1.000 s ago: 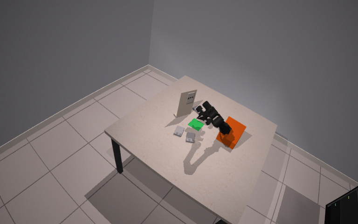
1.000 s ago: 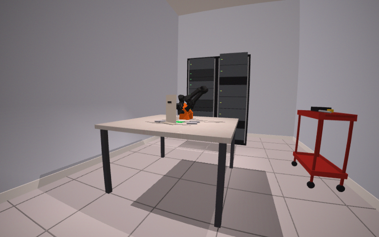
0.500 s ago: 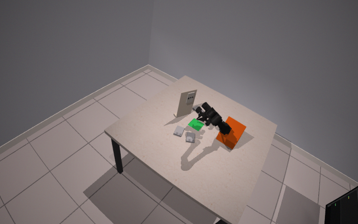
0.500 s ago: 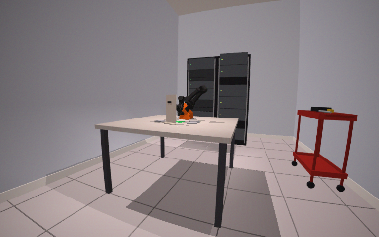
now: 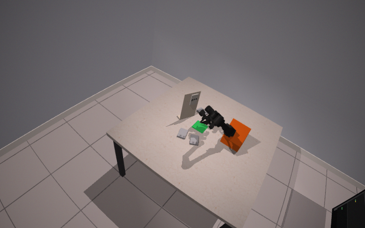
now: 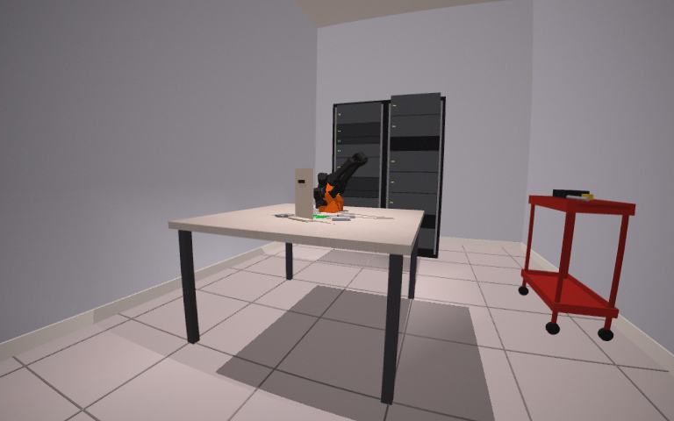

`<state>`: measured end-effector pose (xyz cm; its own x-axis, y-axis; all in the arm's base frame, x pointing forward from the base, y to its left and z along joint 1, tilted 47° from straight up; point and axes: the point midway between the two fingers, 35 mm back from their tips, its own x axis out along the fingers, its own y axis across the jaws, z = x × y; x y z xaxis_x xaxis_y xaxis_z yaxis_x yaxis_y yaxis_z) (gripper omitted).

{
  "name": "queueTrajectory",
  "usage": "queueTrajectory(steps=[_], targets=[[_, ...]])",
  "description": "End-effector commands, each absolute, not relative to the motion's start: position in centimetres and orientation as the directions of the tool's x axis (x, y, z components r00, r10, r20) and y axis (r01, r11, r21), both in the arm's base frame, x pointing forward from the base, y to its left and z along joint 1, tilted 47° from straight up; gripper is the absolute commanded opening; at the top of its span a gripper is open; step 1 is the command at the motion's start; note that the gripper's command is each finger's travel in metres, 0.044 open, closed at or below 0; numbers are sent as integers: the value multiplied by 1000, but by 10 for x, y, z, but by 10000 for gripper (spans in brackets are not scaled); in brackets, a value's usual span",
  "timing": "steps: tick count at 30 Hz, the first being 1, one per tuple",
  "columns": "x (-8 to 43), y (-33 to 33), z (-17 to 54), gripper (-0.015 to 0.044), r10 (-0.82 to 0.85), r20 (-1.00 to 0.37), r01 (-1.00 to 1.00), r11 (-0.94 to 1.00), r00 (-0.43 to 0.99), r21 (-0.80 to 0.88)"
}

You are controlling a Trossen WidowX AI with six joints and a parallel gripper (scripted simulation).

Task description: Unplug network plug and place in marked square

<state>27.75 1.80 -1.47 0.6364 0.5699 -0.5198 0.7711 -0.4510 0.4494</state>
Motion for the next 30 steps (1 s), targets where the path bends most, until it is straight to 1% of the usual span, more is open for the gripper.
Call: queueTrajectory(steps=[1,30], targets=[[278,20,-18,0,566,-522,770,-455,638,447],[277,41,-33,0,568,-516,767,-459,641,447]])
